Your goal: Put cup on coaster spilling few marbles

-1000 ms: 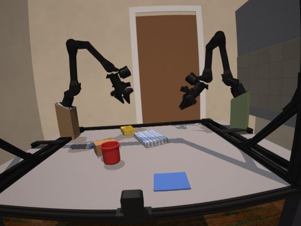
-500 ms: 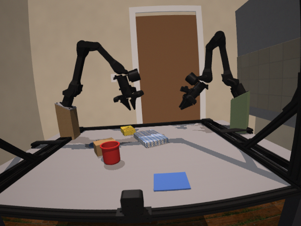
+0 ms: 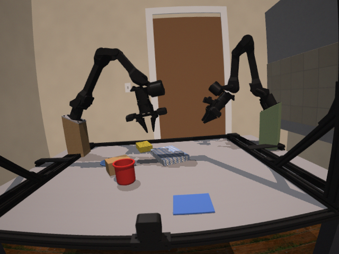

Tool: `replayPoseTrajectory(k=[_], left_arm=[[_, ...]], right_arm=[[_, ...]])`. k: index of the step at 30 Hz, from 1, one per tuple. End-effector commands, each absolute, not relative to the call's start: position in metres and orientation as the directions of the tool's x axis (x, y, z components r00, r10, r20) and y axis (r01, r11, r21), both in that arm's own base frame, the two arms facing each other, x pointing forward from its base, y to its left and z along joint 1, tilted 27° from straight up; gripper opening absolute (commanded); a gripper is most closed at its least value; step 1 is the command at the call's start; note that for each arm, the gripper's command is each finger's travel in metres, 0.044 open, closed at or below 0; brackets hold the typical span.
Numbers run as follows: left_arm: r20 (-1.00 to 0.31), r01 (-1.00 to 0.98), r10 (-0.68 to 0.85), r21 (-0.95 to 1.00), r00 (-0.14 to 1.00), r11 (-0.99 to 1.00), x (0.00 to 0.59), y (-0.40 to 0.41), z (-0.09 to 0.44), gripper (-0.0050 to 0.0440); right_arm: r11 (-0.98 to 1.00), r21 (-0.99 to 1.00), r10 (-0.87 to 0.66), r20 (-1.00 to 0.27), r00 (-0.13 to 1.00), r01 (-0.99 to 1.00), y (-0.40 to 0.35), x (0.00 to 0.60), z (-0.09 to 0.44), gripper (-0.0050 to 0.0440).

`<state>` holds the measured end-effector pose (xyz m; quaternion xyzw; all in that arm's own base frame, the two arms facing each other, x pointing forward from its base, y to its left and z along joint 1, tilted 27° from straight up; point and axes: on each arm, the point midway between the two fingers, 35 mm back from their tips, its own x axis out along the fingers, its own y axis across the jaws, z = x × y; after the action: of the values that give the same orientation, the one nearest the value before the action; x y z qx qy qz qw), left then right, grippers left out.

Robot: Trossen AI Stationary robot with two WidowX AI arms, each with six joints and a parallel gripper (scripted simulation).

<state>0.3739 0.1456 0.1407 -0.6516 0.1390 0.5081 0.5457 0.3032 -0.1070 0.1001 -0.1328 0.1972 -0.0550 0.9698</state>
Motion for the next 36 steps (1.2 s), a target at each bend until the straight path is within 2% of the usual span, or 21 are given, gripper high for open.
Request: replayPoseTrajectory(k=[1, 12, 14, 15, 26, 29, 36], left_arm=[[-0.844, -0.699, 0.342, -0.535, 0.414, -0.475, 0.404, 0.112, 0.130, 0.0135], [-0.872, -0.563, 0.298, -0.481, 0.389, -0.672, 0.443, 0.022, 0.107, 0.0135], [-0.872, -0.563, 0.298, -0.481, 0.389, -0.672, 0.443, 0.022, 0.107, 0.0135], [-0.873, -0.505, 0.295, -0.469, 0.387, -0.725, 0.446, 0.014, 0.105, 0.0135], [-0.887, -0.349, 0.280, -0.411, 0.368, -0.842, 0.459, -0.097, 0.074, 0.0135], [-0.887, -0.282, 0.279, -0.392, 0.367, -0.875, 0.458, -0.112, 0.069, 0.0135], [-0.887, -0.281, 0.279, -0.392, 0.367, -0.876, 0.458, -0.112, 0.069, 0.0135]], right_arm=[[0.959, -0.279, -0.159, -0.368, 0.916, 0.054, -0.107, 0.303, 0.100, 0.0400], [0.959, -0.279, -0.159, -0.368, 0.916, 0.054, -0.107, 0.303, 0.100, 0.0400], [0.959, -0.279, -0.159, -0.368, 0.916, 0.054, -0.107, 0.303, 0.100, 0.0400], [0.959, -0.279, -0.159, -0.368, 0.916, 0.054, -0.107, 0.303, 0.100, 0.0400], [0.959, -0.279, -0.159, -0.368, 0.916, 0.054, -0.107, 0.303, 0.100, 0.0400], [0.959, -0.279, -0.159, -0.368, 0.916, 0.054, -0.107, 0.303, 0.100, 0.0400], [0.959, -0.279, -0.159, -0.368, 0.916, 0.054, -0.107, 0.303, 0.100, 0.0400]])
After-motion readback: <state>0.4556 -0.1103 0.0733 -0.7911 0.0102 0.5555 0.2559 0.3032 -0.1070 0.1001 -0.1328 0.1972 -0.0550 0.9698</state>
